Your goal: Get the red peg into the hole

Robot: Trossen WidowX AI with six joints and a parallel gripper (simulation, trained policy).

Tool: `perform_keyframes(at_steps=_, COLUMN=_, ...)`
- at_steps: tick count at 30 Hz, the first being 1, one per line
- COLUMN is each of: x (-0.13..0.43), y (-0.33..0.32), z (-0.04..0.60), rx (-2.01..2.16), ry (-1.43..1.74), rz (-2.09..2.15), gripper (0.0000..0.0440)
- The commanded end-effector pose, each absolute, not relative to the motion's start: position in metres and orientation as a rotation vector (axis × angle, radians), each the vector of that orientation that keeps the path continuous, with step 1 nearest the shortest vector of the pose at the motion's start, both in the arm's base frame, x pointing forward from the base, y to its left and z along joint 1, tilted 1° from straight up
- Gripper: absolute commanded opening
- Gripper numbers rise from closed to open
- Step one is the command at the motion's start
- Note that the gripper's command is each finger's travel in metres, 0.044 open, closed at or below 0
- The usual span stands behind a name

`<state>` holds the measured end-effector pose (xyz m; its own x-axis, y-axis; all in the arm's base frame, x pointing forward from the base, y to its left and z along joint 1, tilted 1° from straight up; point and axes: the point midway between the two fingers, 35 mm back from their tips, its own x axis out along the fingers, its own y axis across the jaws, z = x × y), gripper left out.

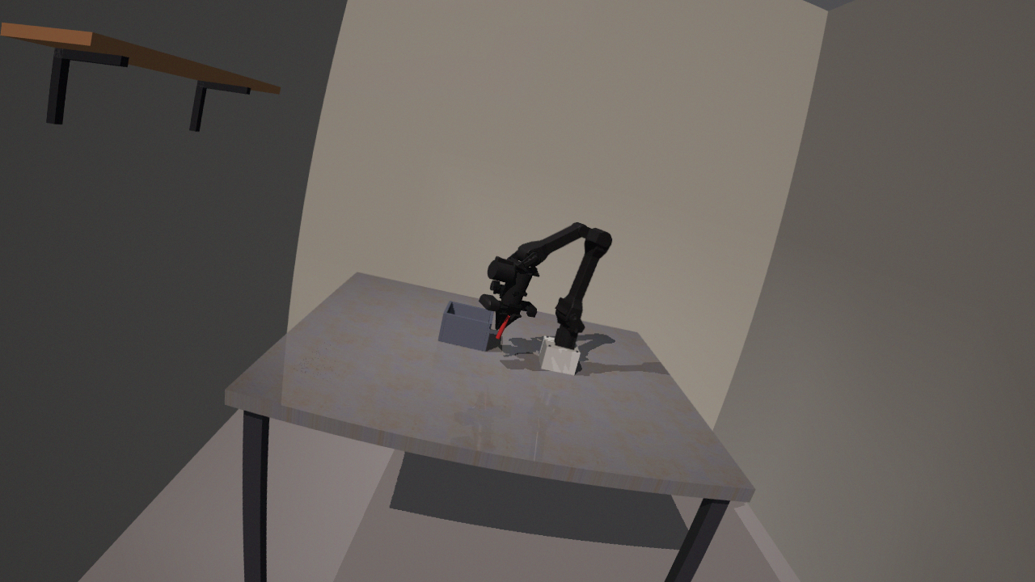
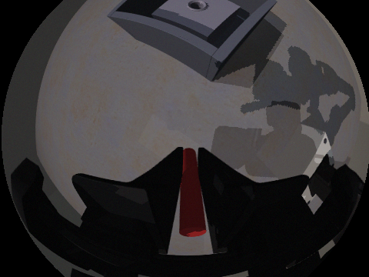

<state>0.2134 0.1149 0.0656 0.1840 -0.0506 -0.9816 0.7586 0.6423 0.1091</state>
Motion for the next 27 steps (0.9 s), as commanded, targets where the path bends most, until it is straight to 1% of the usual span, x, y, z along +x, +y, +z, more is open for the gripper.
perform_keyframes(at_steps=1, x=0.226, y=0.109, z=0.084, rx=0.687, ry=1.231, rz=-0.624, gripper=0.0000)
perform_keyframes(at_steps=12, x=0.261, y=0.074, z=0.105, rx=0.708, ry=1.167, rz=-0.669, gripper=0.0000)
perform_keyframes(at_steps=27, x=0.298, y=0.022, z=0.105, rx=0.766, ry=1.105, rz=-0.754, gripper=0.0000)
